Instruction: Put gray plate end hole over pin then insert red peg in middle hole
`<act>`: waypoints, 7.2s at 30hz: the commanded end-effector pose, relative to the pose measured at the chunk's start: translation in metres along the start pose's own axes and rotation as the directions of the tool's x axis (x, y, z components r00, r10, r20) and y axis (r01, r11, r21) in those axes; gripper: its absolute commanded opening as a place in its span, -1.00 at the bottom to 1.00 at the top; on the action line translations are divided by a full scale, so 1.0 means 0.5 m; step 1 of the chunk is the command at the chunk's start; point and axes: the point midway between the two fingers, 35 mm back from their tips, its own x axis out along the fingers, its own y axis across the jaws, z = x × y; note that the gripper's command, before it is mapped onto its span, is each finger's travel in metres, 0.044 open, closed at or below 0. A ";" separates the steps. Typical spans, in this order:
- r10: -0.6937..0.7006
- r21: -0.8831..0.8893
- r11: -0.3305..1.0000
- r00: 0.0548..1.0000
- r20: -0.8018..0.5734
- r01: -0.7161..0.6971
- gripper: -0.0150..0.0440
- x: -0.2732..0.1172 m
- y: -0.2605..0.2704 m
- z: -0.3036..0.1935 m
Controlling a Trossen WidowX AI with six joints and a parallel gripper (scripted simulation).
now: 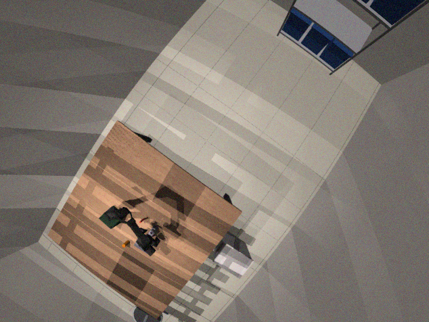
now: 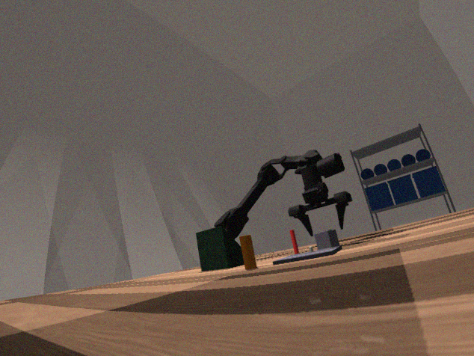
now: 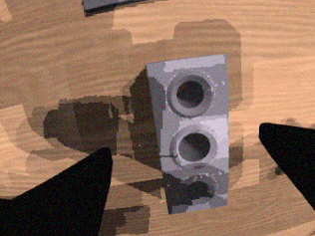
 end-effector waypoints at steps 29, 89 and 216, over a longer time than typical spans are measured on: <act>-0.004 0.009 1.000 1.000 -0.014 0.004 0.29 0.074 -0.008 -0.004; -0.006 0.011 1.000 1.000 -0.008 0.006 -0.49 -0.191 -0.013 0.014; -0.003 0.323 0.946 1.000 0.002 0.003 -0.14 0.040 -0.051 0.305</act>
